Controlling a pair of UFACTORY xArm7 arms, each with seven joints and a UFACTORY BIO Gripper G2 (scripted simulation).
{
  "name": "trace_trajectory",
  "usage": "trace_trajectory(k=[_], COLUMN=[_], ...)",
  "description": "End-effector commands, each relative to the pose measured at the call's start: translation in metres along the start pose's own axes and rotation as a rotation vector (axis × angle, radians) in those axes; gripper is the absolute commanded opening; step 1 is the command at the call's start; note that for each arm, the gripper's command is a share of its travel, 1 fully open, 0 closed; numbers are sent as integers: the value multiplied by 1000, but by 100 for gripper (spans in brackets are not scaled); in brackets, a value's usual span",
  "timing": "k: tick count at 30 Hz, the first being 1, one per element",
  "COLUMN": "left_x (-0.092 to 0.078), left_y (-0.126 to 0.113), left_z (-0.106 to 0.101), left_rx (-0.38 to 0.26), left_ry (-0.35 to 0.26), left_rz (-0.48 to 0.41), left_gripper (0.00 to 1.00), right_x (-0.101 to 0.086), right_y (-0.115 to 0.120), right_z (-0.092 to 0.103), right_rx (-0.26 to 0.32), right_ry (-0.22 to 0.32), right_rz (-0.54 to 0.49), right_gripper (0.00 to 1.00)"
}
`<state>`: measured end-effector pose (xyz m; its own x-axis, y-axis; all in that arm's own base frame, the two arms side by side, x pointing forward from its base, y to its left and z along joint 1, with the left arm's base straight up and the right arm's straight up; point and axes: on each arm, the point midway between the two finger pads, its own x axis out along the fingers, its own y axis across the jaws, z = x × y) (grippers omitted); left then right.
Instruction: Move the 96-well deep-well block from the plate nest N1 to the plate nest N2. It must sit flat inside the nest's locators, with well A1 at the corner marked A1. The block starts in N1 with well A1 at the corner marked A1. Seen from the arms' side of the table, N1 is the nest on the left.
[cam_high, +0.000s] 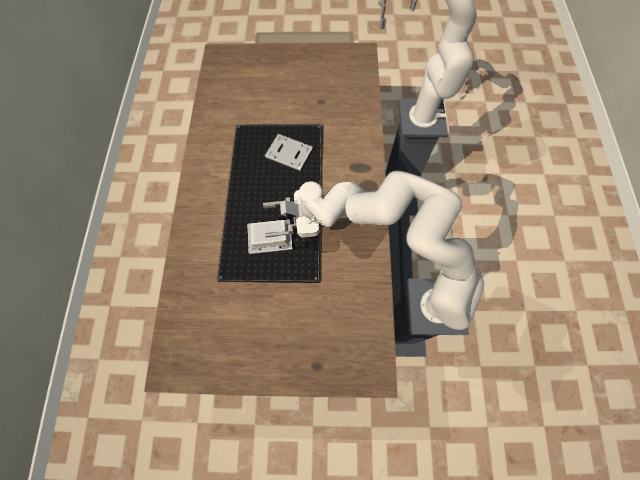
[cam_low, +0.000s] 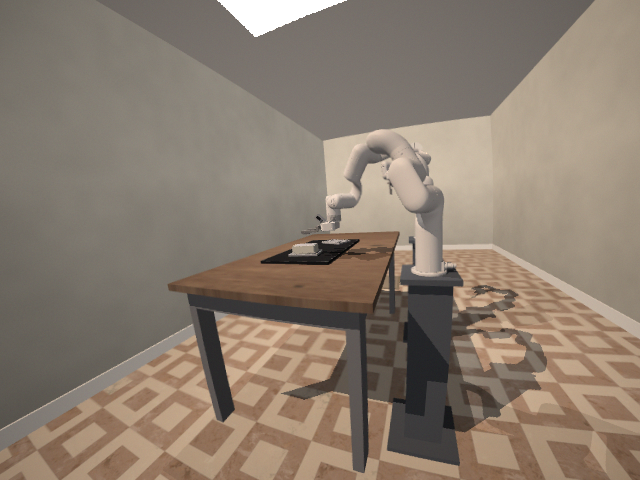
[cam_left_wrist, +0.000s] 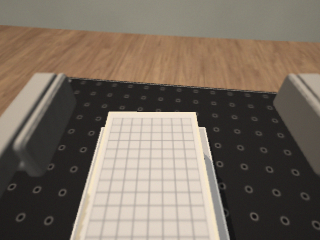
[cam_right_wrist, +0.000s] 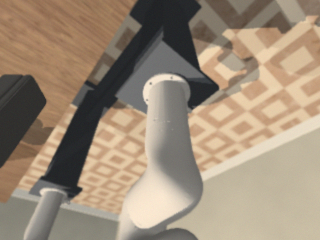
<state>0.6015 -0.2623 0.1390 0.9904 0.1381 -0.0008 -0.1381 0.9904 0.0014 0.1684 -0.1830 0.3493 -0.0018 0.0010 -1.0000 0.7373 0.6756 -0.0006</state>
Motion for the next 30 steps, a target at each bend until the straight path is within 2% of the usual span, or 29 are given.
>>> trace_trajectory(k=[1, 16, 30], left_x=[11, 12, 12], left_y=[13, 14, 14], left_z=[-13, -15, -35], left_rx=[-4, -4, -4], left_ry=[-4, -4, -4], left_rz=[-1, -1, -1], left_gripper=[37, 37, 37], right_x=[-1, -1, -1], right_y=[0, 0, 0], right_z=[0, 0, 0], right_rx=[0, 0, 0], right_ry=[-2, -2, -2], right_rz=[0, 0, 0], right_gripper=[100, 100, 100])
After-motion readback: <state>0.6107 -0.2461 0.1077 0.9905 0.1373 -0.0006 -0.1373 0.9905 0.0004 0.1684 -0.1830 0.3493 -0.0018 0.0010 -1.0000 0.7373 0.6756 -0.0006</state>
